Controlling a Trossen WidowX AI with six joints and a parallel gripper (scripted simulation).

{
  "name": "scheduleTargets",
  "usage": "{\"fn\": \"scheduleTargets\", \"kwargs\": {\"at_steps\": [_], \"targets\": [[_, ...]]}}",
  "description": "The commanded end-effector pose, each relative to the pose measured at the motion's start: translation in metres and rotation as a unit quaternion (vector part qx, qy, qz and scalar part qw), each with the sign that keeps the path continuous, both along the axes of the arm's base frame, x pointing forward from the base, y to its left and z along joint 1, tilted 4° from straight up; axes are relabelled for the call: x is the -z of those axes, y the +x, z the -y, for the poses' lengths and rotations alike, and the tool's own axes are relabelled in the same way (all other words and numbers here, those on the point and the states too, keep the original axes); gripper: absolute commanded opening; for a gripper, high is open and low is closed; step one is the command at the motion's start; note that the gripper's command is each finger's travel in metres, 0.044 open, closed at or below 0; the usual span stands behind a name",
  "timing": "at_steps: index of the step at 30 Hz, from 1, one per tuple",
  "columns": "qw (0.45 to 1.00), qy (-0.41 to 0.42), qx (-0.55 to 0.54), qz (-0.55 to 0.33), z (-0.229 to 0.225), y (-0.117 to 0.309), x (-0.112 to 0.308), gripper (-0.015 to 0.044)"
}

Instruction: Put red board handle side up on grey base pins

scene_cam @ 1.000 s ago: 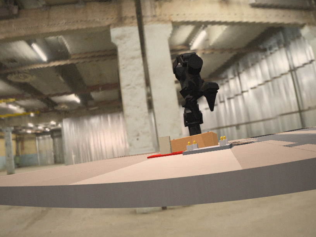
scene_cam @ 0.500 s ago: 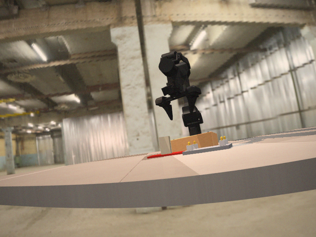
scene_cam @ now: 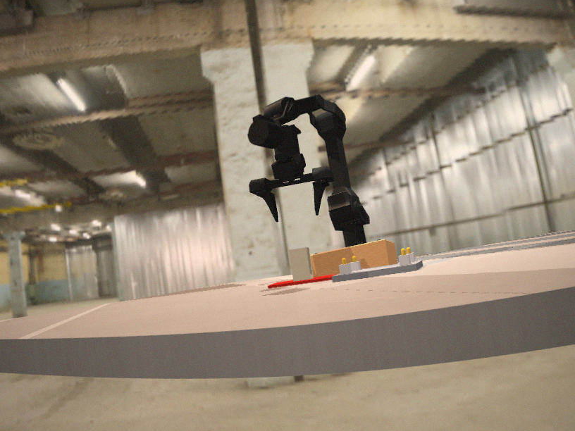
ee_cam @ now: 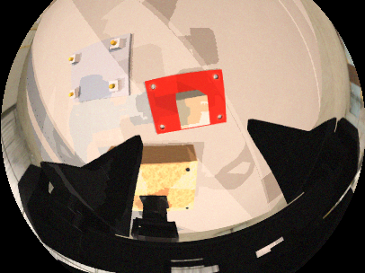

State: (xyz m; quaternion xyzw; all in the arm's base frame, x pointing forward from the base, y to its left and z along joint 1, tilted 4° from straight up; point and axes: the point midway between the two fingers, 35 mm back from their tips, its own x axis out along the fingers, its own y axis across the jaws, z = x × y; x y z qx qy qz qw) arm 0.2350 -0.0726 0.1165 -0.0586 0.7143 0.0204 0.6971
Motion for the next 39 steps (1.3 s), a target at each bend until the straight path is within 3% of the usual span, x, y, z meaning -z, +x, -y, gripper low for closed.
{"fn": "scheduleTargets", "kwargs": {"at_steps": [1, 7, 39], "targets": [[1.000, -0.001, -0.018, -0.009, 0.005, -0.002, 0.001, 0.0440], [1.000, -0.001, -0.018, -0.009, 0.007, -0.003, 0.034, 0.0440], [1.000, -0.001, -0.018, -0.009, 0.011, -0.003, 0.082, 0.0440]]}}
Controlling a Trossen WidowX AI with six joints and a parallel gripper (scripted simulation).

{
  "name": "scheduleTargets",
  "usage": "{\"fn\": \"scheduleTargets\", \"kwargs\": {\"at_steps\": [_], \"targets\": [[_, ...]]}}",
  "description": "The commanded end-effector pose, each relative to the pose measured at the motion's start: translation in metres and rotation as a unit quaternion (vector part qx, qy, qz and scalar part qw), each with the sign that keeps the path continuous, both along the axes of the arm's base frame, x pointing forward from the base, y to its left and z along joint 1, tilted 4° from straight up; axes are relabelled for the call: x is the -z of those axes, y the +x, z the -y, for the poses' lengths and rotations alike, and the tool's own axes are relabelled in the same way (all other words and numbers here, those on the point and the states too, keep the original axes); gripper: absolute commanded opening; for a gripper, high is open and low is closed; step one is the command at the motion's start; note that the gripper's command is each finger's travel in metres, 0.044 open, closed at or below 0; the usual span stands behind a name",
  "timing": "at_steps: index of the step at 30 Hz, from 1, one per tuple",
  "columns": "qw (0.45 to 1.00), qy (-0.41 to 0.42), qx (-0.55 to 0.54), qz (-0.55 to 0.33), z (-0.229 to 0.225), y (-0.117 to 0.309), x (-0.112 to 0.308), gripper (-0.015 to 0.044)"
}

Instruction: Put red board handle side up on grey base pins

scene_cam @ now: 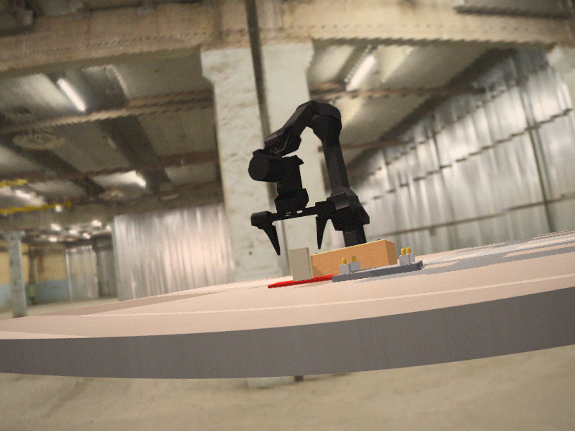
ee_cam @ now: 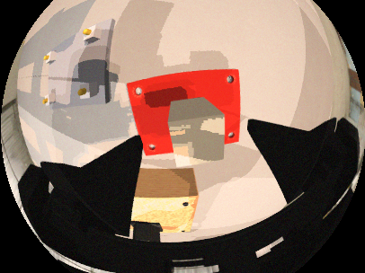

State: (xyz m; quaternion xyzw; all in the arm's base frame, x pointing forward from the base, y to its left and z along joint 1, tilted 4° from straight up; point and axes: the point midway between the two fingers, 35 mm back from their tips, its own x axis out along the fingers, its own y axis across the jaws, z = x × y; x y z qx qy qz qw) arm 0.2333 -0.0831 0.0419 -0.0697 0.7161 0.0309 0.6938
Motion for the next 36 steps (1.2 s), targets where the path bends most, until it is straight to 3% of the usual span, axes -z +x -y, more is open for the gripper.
{"fn": "scheduleTargets", "kwargs": {"at_steps": [1, 23, 34, 36], "targets": [[1.000, -0.001, -0.002, -0.005, 0.001, -0.002, 0.009, 0.0440], [1.000, -0.001, -0.002, -0.005, 0.002, -0.006, 0.041, 0.0440], [1.000, -0.001, -0.002, -0.005, 0.002, -0.006, 0.041, 0.0151], [1.000, -0.001, -0.002, -0.005, 0.002, -0.006, 0.041, 0.0138]]}}
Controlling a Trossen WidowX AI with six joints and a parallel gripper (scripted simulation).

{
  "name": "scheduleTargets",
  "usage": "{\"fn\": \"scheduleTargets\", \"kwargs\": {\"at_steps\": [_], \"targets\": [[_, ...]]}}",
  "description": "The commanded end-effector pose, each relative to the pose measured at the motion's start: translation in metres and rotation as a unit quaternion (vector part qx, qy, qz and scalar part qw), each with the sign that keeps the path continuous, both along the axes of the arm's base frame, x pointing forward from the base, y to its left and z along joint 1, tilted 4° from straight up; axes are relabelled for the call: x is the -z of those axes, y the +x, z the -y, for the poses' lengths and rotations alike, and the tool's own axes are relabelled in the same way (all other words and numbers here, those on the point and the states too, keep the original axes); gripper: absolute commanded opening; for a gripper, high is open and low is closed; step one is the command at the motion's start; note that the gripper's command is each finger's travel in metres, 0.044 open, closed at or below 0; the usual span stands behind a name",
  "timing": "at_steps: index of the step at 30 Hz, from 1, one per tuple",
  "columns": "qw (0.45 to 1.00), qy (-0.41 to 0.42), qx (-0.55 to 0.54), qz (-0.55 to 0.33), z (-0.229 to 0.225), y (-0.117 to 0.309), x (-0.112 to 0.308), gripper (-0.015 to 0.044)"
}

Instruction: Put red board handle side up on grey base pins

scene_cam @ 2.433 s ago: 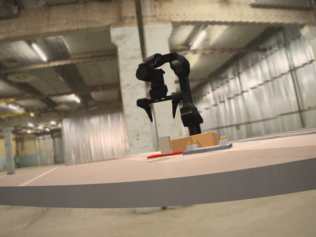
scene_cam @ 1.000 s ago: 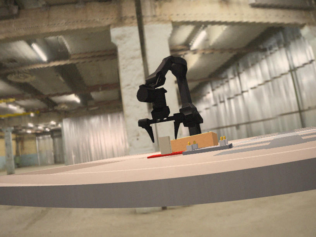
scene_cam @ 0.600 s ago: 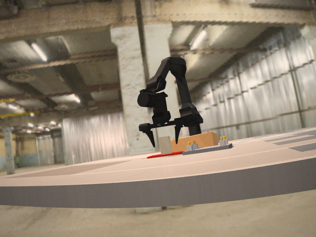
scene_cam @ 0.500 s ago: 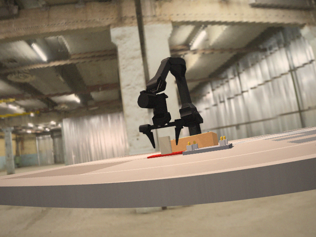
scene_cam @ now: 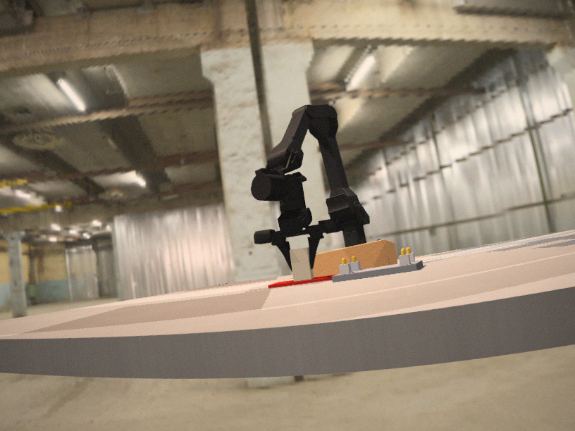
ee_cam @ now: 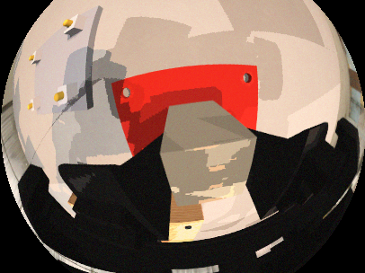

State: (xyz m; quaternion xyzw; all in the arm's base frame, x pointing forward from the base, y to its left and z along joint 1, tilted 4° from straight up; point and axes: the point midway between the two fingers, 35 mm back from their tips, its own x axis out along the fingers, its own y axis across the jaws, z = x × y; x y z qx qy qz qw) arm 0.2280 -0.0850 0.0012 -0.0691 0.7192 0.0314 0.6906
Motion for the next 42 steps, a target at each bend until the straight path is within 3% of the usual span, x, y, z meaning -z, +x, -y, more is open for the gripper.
{"fn": "scheduleTargets", "kwargs": {"at_steps": [1, 4, 9, 42], "targets": [[1.000, -0.001, -0.002, -0.001, 0.000, 0.000, 0.001, 0.0131], [1.000, -0.001, -0.002, -0.001, 0.000, 0.000, 0.001, 0.0111], [1.000, 0.001, 0.003, 0.006, -0.003, 0.004, -0.001, 0.0000], [1.000, -0.001, -0.002, 0.000, -0.004, 0.004, -0.078, 0.0000]]}}
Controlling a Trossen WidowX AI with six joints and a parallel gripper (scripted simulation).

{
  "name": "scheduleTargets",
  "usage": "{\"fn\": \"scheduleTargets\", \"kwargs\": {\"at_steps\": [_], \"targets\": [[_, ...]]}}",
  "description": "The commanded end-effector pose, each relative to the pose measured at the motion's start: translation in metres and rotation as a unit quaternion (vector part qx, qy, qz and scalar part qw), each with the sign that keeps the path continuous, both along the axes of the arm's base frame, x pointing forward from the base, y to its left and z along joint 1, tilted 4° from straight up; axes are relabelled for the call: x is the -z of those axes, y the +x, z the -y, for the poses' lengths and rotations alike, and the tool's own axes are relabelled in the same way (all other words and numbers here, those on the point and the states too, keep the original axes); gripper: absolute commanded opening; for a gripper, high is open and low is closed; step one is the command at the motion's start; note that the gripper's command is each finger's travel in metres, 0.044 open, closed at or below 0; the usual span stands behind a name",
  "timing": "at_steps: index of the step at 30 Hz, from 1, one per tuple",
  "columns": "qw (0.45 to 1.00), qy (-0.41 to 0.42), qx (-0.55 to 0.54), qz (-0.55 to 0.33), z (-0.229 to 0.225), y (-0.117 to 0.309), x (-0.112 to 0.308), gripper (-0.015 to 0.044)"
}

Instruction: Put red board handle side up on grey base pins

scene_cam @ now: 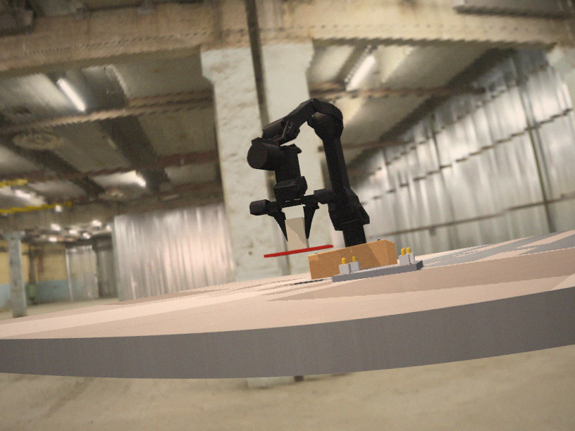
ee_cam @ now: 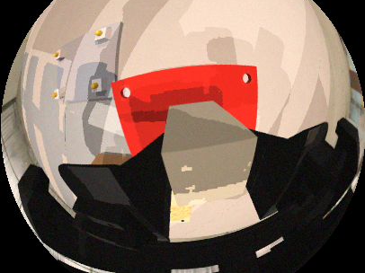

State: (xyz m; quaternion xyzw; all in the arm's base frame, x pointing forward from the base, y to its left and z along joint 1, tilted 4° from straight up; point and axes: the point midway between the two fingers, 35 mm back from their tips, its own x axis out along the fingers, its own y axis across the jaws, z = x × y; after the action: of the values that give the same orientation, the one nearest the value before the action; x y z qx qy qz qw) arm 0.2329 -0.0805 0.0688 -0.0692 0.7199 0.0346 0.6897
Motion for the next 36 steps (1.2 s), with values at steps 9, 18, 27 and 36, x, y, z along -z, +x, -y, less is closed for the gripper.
{"fn": "scheduleTargets", "kwargs": {"at_steps": [9, 18, 27, 36], "targets": [[1.000, -0.003, 0.005, 0.002, -0.007, 0.005, -0.014, 0.0000], [1.000, -0.002, 0.012, 0.005, -0.021, 0.019, -0.015, 0.0000], [1.000, 0.001, 0.015, 0.007, -0.039, 0.031, -0.014, 0.0000], [1.000, 0.004, 0.016, 0.008, -0.057, 0.041, -0.012, 0.0000]]}}
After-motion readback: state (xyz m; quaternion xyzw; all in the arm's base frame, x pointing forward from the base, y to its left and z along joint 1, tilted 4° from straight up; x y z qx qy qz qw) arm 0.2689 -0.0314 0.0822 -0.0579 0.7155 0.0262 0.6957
